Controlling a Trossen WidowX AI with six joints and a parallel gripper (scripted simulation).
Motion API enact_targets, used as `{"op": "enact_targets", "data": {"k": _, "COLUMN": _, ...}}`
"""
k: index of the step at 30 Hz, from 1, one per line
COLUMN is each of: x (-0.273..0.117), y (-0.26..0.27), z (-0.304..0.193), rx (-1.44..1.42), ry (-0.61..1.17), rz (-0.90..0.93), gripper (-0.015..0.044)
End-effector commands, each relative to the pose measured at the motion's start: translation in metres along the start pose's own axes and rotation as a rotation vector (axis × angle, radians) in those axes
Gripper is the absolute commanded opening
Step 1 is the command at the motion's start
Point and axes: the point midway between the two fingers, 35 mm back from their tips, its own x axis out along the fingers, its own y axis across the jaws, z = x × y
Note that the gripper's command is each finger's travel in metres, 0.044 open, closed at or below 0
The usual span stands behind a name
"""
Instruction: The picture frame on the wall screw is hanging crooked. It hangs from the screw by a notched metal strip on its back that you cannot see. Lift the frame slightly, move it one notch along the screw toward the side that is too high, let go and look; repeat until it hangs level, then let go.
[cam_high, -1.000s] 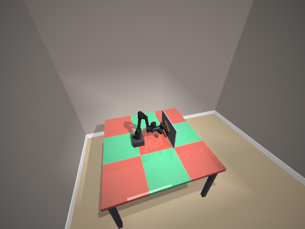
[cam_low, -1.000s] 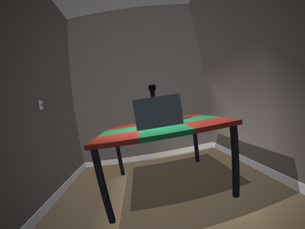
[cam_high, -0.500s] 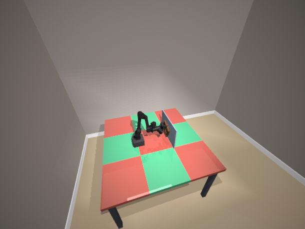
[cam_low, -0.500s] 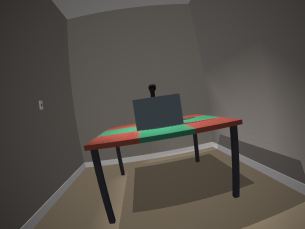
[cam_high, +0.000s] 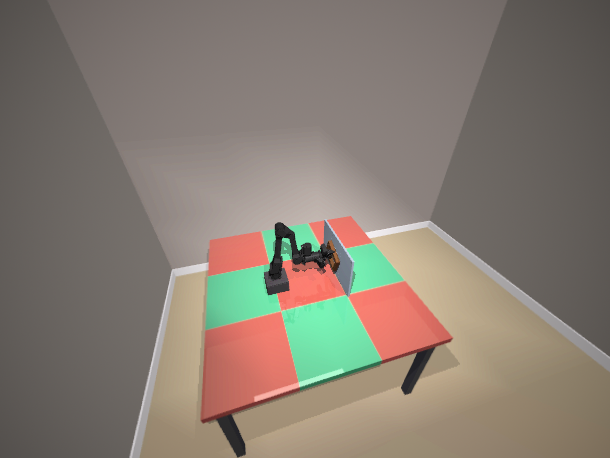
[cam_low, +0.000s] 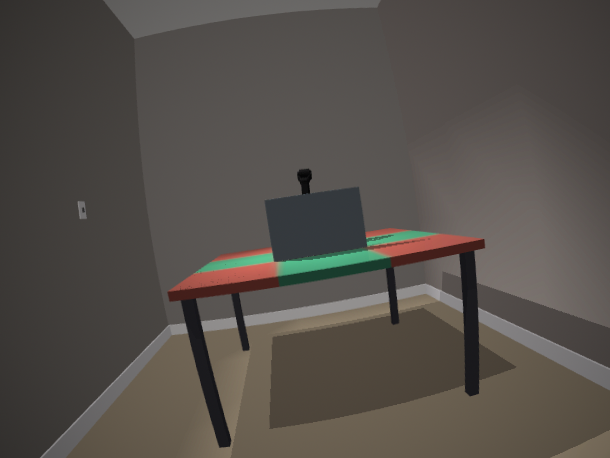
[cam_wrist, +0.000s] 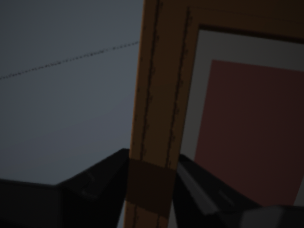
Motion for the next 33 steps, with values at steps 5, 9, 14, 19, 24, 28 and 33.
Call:
{"op": "enact_targets", "data": {"k": 5, "x": 0.0, "y": 0.0028, "z": -0.0033, "rx": 0.006, "ry": -0.001, "rz": 0.005, "gripper": 0.0}}
{"op": "enact_targets", "data": {"k": 9, "x": 0.0, "y": 0.0021, "z": -0.0033, "rx": 0.006, "ry": -0.001, "rz": 0.005, "gripper": 0.0}}
{"op": "enact_targets", "data": {"k": 14, "x": 0.0, "y": 0.0012, "z": -0.0033, "rx": 0.006, "ry": -0.001, "rz": 0.005, "gripper": 0.0}}
{"op": "enact_targets", "data": {"k": 19, "x": 0.0, "y": 0.0014, "z": -0.0032, "rx": 0.006, "ry": -0.001, "rz": 0.005, "gripper": 0.0}}
{"op": "enact_targets", "data": {"k": 24, "x": 0.0, "y": 0.0, "z": -0.0032, "rx": 0.007, "ry": -0.001, "rz": 0.005, "gripper": 0.0}}
{"op": "enact_targets", "data": {"k": 28, "x": 0.0, "y": -0.0014, "z": -0.0032, "rx": 0.007, "ry": -0.001, "rz": 0.005, "gripper": 0.0}}
{"op": "enact_targets", "data": {"k": 33, "x": 0.0, "y": -0.003, "z": -0.0033, "rx": 0.007, "ry": -0.001, "rz": 0.005, "gripper": 0.0}}
